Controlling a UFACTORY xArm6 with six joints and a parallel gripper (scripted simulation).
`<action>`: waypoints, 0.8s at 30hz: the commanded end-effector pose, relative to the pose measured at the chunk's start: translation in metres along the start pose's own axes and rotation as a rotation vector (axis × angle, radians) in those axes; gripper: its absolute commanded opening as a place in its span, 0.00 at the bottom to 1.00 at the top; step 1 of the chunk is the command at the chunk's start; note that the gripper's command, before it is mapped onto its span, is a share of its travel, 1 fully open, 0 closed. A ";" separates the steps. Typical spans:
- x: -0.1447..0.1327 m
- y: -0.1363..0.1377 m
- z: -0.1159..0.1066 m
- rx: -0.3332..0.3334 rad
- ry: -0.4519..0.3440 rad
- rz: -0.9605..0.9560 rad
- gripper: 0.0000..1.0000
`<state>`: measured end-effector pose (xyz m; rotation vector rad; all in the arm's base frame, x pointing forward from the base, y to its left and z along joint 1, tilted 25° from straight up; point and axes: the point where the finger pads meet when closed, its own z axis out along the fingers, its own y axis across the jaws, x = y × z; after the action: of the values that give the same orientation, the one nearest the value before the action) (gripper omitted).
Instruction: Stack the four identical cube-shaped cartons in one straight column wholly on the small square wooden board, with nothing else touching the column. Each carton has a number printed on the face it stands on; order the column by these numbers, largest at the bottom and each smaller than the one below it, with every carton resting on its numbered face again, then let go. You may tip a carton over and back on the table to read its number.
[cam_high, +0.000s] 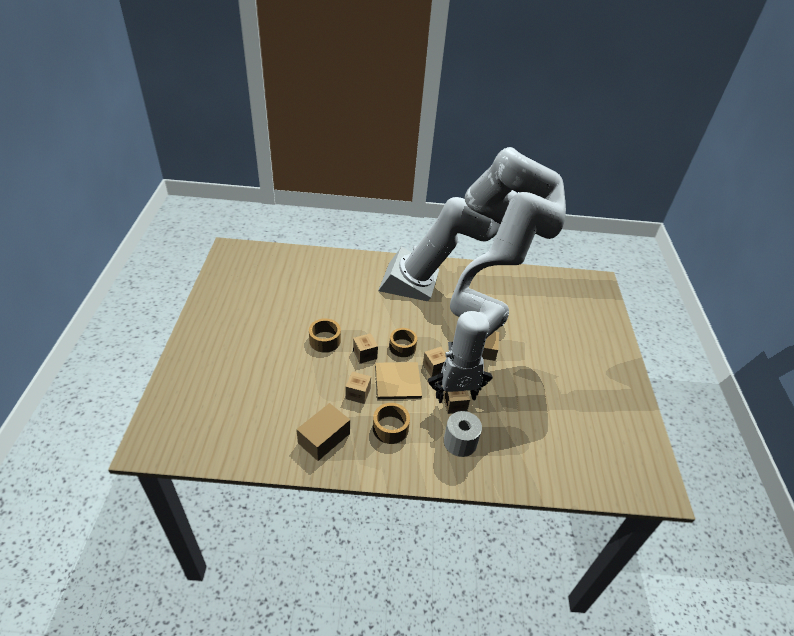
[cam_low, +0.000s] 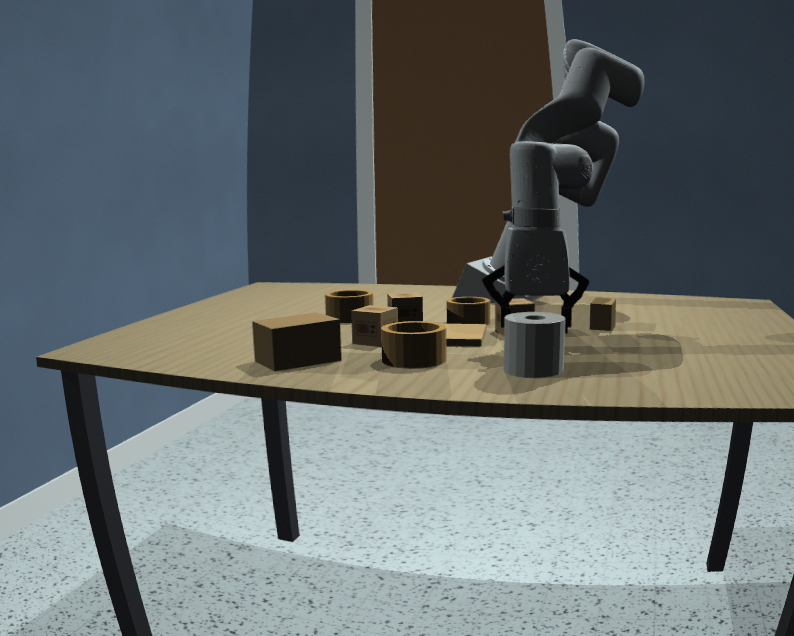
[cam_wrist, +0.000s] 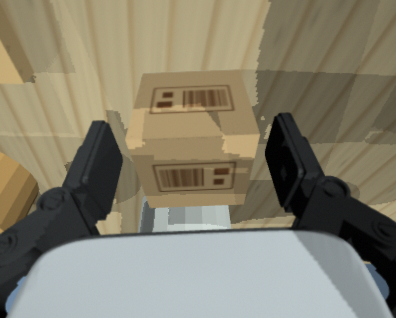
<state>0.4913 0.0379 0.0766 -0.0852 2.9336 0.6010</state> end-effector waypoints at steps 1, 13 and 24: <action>-0.001 0.000 -0.001 0.001 -0.004 -0.001 1.00; -0.001 0.000 -0.001 0.001 -0.004 -0.001 0.00; -0.001 0.000 -0.001 0.001 -0.004 -0.001 0.00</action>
<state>0.4914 0.0379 0.0766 -0.0852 2.9335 0.6010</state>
